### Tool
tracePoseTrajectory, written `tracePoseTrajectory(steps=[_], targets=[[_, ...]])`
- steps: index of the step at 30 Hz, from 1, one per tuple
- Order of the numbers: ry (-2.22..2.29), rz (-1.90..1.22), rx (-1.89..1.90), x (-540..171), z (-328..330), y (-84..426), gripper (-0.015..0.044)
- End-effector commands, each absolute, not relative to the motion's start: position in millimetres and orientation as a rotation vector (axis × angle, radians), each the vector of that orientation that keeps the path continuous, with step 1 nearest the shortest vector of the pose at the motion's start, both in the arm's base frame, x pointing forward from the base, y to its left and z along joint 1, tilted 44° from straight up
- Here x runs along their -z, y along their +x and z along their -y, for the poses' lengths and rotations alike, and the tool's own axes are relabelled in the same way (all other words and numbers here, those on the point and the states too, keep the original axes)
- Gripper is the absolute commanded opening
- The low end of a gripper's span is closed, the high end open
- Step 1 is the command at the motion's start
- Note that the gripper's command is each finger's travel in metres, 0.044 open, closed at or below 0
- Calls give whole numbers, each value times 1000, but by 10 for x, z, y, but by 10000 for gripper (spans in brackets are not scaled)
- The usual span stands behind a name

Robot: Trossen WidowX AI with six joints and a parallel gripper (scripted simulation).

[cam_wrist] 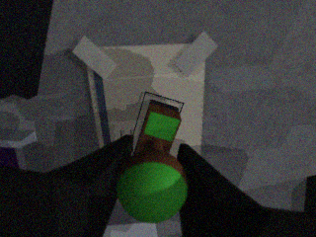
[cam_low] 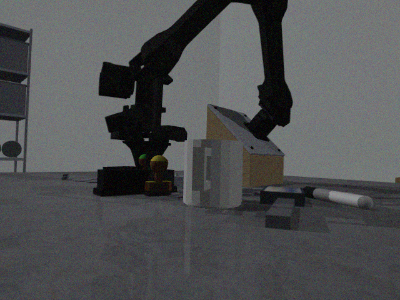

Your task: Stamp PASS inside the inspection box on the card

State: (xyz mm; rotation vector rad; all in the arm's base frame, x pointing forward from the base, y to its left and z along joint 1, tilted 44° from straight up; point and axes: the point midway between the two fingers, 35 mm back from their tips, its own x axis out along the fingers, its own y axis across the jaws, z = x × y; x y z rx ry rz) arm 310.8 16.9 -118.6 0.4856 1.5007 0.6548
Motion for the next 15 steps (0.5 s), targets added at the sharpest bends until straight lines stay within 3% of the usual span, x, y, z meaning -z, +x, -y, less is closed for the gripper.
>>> tracePoseTrajectory(steps=[1, 15], targets=[[487, -1501, -660, 1202, -200, 3106, 0], [487, -1501, -660, 1180, -178, 3109, 0]])
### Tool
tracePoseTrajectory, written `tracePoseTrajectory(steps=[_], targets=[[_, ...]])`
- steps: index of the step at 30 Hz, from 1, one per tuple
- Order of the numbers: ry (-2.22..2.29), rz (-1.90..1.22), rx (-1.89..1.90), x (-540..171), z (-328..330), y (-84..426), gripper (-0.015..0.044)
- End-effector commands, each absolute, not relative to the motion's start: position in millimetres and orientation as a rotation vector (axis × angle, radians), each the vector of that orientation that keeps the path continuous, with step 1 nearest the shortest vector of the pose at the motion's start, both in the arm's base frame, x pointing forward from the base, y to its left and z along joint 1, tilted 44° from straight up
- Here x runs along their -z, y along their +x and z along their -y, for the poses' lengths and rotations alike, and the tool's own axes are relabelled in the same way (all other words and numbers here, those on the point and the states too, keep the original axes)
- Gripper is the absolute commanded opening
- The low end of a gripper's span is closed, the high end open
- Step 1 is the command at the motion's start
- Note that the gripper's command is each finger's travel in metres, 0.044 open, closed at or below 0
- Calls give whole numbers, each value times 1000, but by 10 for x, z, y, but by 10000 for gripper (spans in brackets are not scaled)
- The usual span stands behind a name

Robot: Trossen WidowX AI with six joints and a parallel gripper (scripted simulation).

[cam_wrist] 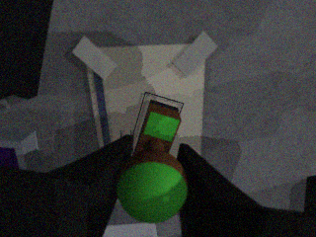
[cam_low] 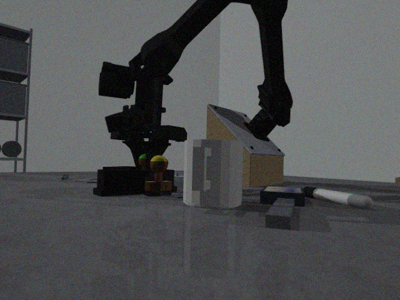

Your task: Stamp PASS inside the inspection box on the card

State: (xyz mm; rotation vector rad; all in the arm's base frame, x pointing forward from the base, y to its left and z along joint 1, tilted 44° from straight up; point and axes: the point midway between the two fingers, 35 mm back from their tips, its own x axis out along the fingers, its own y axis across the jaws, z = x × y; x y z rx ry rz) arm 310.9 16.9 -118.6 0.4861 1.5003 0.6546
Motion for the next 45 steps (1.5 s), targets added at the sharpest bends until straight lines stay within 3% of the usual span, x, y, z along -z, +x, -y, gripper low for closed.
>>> tracePoseTrajectory(steps=[1, 45], targets=[[487, -1501, -660, 1176, -175, 3109, 0], [484, -1502, -657, 824, 169, 3153, 0]])
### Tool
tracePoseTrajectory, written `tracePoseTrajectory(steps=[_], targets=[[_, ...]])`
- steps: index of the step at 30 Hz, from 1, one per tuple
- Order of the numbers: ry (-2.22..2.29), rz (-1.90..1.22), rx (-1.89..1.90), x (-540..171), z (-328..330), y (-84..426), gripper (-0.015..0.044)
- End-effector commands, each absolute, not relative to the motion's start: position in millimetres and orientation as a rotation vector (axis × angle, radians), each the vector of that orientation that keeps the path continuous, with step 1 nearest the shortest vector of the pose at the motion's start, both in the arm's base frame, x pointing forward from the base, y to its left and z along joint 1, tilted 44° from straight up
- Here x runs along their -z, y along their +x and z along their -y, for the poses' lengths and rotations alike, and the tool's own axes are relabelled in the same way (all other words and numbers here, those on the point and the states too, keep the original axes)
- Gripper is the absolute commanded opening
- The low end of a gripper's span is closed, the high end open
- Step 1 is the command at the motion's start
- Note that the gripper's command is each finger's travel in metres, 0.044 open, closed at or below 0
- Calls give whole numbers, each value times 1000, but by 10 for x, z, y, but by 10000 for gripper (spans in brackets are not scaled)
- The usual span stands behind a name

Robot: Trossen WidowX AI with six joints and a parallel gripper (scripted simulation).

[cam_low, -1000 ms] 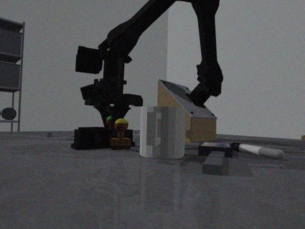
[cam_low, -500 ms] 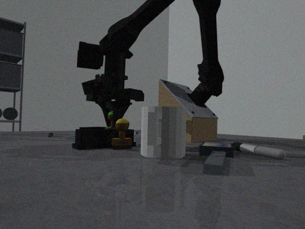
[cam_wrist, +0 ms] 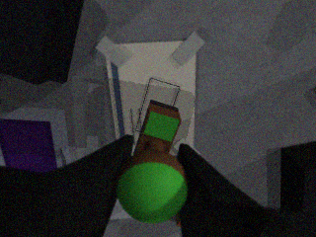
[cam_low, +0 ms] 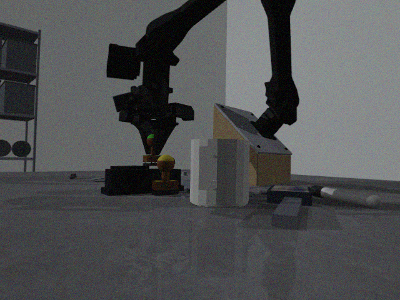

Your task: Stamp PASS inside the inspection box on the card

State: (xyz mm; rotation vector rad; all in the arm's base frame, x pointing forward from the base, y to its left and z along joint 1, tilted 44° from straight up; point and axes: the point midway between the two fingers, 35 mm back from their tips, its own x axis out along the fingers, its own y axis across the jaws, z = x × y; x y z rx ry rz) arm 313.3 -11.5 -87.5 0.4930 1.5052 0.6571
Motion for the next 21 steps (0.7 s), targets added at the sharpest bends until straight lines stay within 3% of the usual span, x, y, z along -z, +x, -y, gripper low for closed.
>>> tracePoseTrajectory(steps=[1, 21], targets=[[484, -1502, -657, 812, 180, 3153, 0], [482, -1501, -657, 768, 428, 3285, 0]])
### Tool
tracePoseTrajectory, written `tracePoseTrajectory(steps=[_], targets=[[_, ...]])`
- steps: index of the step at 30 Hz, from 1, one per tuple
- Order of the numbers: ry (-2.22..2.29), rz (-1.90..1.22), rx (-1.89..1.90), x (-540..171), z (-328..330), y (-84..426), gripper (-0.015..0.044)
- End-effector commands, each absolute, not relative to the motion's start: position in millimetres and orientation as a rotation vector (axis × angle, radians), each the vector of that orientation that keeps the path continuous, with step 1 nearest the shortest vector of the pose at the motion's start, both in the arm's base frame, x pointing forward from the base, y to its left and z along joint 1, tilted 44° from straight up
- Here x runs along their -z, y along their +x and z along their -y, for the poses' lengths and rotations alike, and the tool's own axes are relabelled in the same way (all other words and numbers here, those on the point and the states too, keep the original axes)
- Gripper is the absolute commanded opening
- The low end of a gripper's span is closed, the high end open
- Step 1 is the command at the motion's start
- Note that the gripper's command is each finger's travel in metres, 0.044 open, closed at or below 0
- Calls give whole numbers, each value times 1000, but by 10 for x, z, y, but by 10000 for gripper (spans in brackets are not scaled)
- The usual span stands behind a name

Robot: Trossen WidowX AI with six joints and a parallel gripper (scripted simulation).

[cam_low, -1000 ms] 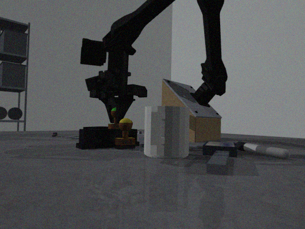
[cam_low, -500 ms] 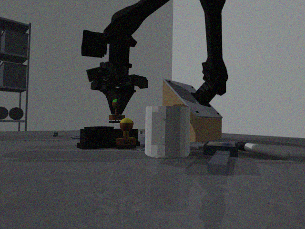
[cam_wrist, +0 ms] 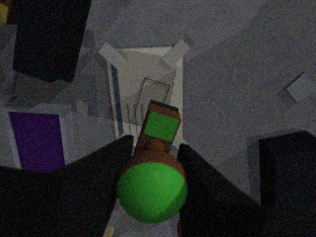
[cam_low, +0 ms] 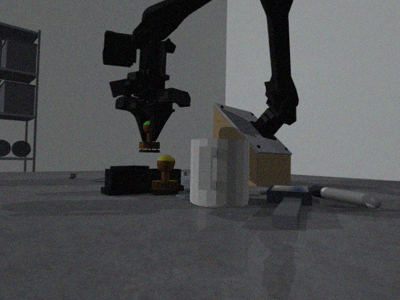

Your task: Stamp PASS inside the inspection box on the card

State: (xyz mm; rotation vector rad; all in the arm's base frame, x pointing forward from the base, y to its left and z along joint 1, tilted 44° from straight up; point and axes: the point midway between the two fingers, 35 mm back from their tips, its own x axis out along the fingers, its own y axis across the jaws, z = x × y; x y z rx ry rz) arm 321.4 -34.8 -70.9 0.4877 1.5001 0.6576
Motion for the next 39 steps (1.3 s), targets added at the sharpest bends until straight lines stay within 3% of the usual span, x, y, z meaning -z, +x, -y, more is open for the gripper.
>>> tracePoseTrajectory(steps=[1, 23, 39], targets=[[482, -1501, -657, 787, 450, 3308, 0], [476, -1497, -658, 1247, 910, 3683, 0], [476, -1497, -658, 1395, 785, 3687, 0]])
